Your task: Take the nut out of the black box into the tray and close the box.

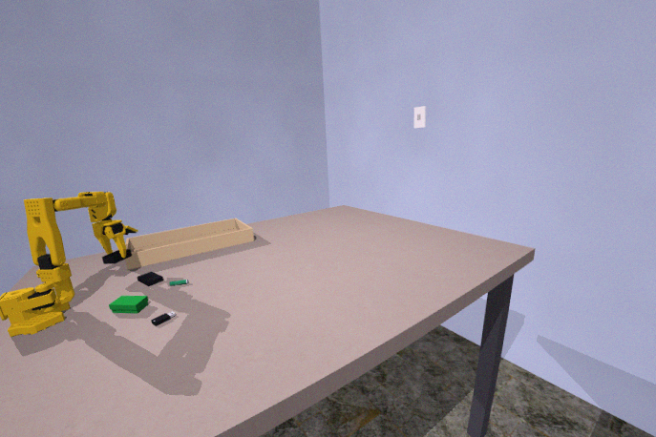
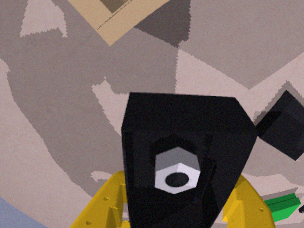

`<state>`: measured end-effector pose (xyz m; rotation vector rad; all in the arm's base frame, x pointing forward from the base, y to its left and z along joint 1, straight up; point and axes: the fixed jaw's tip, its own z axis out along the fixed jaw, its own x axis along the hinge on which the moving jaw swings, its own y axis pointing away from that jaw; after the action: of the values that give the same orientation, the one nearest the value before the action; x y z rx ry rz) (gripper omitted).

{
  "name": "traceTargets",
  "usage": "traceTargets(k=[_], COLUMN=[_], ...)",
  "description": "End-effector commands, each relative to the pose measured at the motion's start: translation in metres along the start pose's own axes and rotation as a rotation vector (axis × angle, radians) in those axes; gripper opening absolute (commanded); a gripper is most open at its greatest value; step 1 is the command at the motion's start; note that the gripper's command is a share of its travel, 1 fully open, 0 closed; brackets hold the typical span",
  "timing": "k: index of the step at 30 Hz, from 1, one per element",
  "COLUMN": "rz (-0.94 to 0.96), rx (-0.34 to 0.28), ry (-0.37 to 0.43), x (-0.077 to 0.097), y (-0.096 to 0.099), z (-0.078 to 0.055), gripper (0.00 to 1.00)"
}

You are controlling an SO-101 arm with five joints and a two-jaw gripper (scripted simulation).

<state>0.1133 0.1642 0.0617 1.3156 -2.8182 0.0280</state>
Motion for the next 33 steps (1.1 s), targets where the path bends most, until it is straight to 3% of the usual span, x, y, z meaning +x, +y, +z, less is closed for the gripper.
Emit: traceTargets(k=[1, 33], rz=[0.001, 0.001], rx=[-0.003, -0.003], ry=[-0.036, -0.036], x=[-0.0046, -0.0057], y=[0.0029, 0.0043], z=[-0.0081, -0.0117], gripper=[0.20, 0.20])
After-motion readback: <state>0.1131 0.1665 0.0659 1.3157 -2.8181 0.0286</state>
